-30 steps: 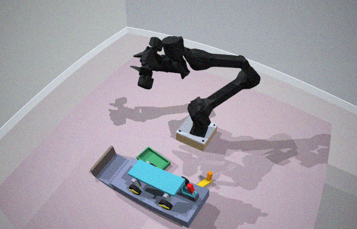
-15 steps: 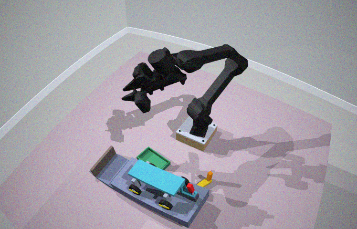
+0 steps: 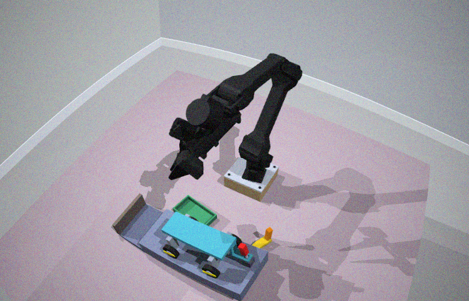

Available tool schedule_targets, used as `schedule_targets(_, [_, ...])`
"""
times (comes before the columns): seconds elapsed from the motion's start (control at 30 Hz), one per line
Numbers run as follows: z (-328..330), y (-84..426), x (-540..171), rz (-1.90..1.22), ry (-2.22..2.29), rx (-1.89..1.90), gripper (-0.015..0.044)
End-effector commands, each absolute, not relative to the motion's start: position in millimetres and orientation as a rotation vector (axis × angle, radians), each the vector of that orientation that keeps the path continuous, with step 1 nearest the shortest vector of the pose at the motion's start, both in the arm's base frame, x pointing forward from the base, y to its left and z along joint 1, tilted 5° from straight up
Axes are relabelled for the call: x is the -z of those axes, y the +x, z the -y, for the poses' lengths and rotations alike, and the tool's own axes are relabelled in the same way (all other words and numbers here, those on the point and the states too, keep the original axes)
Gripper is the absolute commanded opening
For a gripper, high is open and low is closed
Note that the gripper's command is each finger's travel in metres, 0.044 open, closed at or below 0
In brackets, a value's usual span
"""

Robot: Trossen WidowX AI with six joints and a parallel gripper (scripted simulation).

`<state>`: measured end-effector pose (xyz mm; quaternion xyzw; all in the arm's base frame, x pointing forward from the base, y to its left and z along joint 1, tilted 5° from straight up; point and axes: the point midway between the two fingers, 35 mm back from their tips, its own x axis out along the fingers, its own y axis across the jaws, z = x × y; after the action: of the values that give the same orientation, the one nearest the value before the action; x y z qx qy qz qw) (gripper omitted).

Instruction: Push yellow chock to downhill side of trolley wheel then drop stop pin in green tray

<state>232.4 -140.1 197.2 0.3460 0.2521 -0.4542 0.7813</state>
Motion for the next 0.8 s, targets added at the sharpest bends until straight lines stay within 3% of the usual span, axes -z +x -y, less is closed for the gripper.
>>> schedule_targets(0.0, [117.5, 244.9, -185.0, -0.587, 0.883, 0.967, 0.0190])
schedule_targets(0.37, [38.9, 261.1, -149.8, -0.746, 1.265, 1.038, 0.0190])
schedule_targets(0.77, [-45.3, 244.8, -119.2, -0.900, 1.541, 1.334, 0.0190])
